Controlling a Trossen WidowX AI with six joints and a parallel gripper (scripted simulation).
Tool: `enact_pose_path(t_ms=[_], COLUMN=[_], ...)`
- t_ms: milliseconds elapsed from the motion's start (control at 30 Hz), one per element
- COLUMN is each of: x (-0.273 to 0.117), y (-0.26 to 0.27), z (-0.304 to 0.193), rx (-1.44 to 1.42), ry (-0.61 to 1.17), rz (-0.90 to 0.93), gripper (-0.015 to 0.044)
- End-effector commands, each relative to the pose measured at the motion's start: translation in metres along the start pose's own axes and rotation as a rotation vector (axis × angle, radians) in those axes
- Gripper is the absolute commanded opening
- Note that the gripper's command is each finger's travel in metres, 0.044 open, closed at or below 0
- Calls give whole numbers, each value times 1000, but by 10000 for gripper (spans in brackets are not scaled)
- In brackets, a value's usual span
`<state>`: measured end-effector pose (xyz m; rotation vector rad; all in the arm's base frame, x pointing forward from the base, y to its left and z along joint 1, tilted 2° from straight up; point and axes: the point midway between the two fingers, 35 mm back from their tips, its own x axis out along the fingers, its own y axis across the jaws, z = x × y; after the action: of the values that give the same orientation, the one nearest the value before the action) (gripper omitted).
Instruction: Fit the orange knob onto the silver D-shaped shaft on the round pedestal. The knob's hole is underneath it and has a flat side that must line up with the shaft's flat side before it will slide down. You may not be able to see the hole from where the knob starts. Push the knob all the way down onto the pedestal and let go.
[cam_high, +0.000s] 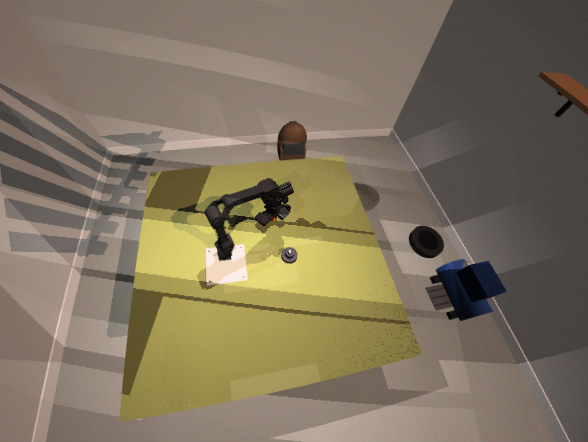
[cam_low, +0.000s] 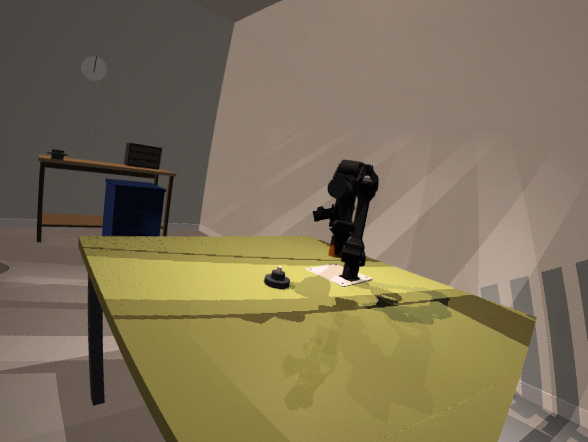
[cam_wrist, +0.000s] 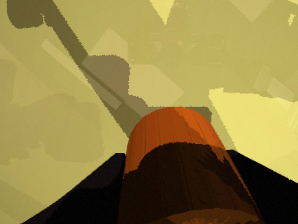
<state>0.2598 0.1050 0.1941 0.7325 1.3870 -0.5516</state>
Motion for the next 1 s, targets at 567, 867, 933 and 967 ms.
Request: enact_pose_path(t_ms=[567,867,933,967], x=[-46,-65,-69,-71], y=[-8,-12,-12,-13], z=[2,3,3,3], rx=[-6,-5,-5,-5], ry=[0,0,0,0], rz=[449,640,682,703], gripper=[0,0,0,0])
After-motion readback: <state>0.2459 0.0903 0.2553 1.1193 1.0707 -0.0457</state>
